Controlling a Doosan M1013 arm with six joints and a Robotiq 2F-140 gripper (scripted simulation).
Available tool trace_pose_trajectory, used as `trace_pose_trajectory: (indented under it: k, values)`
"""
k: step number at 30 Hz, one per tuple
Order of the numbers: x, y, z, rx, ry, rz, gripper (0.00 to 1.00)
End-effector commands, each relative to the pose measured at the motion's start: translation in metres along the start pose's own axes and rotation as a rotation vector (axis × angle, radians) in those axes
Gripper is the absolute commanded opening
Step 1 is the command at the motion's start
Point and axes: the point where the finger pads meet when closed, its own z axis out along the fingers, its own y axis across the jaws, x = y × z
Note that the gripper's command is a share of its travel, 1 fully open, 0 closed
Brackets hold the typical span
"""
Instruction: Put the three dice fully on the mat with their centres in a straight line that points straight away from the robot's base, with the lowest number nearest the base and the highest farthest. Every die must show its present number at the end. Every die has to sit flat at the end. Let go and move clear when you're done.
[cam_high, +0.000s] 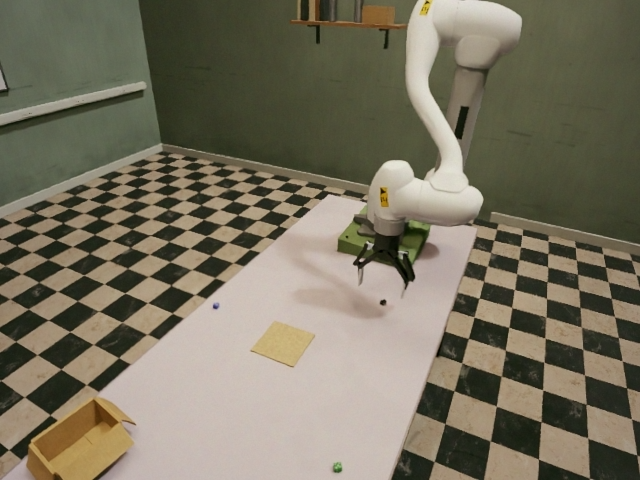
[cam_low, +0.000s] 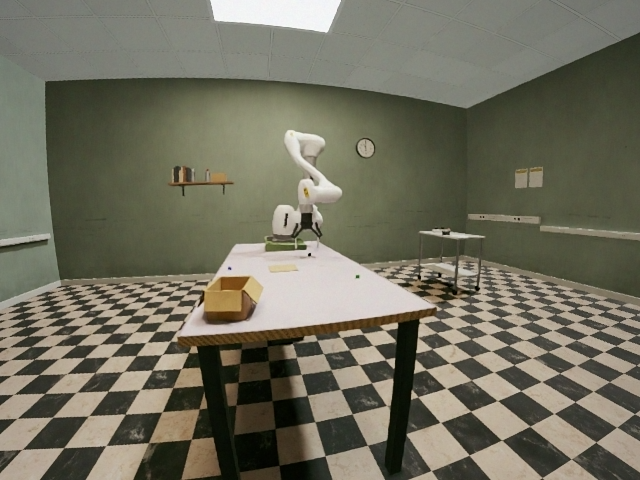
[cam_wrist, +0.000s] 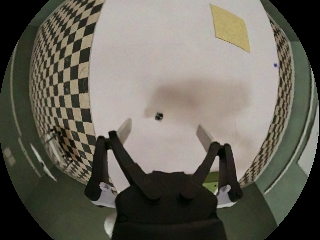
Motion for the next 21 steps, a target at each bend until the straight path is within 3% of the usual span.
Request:
trace_pose_trajectory:
  k: [1, 21]
  values:
    - [0.0004, -0.0002, -0.0003, 0.000, 0.001, 0.000, 1.00]
    - [0.0027, -0.0006, -0.0003, 0.000, 0.001, 0.000, 1.00]
